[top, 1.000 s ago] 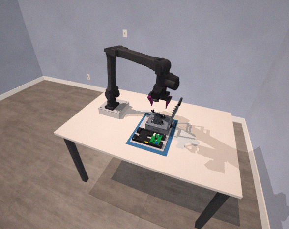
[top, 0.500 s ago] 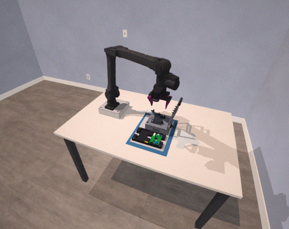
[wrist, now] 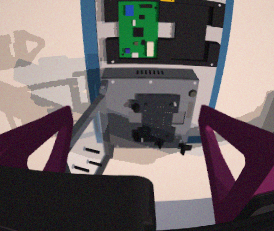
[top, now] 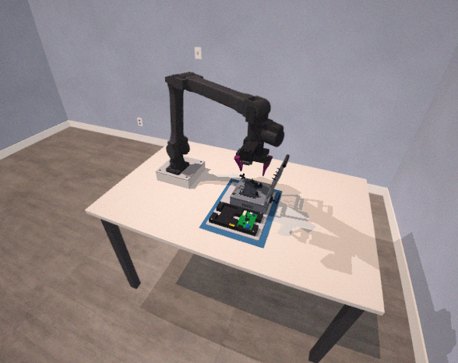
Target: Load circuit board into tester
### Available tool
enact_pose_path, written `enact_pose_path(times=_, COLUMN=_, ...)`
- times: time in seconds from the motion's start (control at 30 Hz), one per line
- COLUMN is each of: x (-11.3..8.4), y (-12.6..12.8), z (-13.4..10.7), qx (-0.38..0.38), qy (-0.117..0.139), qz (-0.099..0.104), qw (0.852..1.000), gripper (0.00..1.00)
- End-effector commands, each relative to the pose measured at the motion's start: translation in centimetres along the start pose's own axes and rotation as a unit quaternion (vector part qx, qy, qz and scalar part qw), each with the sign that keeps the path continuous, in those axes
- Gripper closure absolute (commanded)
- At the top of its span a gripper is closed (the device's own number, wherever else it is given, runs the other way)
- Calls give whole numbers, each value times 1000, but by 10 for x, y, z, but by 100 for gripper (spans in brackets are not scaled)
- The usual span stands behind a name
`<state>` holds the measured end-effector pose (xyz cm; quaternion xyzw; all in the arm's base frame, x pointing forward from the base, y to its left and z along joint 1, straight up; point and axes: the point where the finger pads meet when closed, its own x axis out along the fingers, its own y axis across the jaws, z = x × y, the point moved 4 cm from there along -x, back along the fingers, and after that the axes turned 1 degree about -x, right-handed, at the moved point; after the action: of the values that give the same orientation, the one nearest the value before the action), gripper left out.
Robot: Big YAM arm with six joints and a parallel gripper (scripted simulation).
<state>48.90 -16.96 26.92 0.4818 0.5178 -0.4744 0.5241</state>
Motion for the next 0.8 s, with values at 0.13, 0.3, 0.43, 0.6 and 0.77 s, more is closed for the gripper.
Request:
enact_pose_path(times=0.13, x=30, y=1, z=5, qx=10, qy=-1, qz=1, qw=1000, gripper=8)
enact_pose_path(times=0.3, x=46, y=1, z=4, qx=10, qy=-1, qz=1, qw=1000, gripper=8)
enact_pose_path(times=0.43, x=53, y=0, z=3, qx=9, qy=-3, qz=6, qw=1000, gripper=8)
enact_pose_path(times=0.6, x=81, y=1, z=3, qx=9, qy=-2, qz=3, qw=1000, gripper=8)
enact_pose_path(times=0.77, x=110, y=1, z=2, qx=8, qy=-1, qz=1, qw=1000, gripper=8)
